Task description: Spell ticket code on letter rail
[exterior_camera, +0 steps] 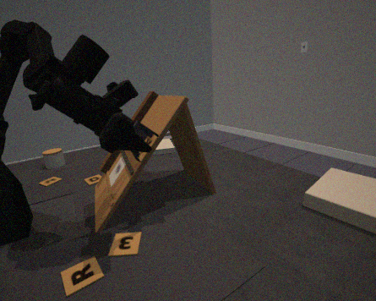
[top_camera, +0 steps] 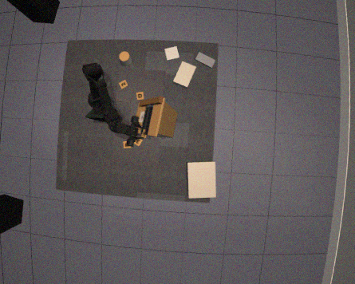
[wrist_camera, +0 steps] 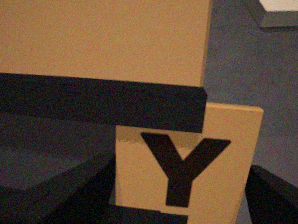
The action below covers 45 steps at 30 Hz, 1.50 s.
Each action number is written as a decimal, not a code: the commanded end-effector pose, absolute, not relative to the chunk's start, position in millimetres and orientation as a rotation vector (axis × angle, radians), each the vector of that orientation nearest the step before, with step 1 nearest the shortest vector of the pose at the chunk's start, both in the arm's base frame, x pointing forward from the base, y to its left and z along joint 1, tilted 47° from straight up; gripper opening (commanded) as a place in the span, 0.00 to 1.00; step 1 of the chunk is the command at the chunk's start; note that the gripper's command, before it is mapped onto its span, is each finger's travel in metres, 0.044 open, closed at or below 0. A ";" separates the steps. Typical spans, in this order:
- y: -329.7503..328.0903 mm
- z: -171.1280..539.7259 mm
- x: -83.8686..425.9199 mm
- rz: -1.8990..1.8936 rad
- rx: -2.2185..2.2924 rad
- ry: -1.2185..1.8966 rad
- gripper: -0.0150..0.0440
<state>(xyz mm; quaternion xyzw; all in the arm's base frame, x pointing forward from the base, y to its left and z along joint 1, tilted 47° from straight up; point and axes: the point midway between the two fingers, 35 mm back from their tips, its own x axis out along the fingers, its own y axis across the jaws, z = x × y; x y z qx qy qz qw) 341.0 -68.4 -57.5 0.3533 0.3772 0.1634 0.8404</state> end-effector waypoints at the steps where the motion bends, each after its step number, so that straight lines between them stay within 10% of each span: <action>1: -67.9 -55.7 341.4 0.340 0.744 0.796 0.25; 45: -51.5 -40.3 341.1 0.340 0.746 0.797 0.25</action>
